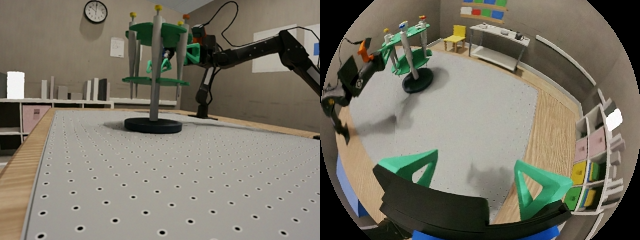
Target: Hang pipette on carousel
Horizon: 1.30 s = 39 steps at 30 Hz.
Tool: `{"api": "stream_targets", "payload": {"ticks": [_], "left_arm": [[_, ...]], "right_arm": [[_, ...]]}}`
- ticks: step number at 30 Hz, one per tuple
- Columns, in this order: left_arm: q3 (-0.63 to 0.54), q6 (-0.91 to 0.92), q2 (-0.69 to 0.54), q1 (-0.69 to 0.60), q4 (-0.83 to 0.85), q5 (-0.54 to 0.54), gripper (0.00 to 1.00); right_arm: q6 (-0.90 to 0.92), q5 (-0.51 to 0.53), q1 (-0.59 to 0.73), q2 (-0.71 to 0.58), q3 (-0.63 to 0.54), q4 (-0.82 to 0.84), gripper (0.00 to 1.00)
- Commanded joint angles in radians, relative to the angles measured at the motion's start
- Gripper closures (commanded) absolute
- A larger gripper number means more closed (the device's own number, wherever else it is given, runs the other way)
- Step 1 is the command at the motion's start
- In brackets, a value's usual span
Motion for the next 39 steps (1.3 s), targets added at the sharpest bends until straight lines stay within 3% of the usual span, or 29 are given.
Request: {"api": "stream_targets", "payload": {"ticks": [1, 39], "left_arm": [[0.036, -0.014, -0.045, -0.001, 0.057, -0.029, 0.88], [0.012, -0.016, -0.040, -0.003, 0.100, -0.036, 0.88]], "right_arm": [[-0.011, -0.023, -0.011, 0.010, 0.010, 0.009, 0.00], [-0.011, -0.023, -0.011, 0.010, 0.010, 0.009, 0.00]]}}
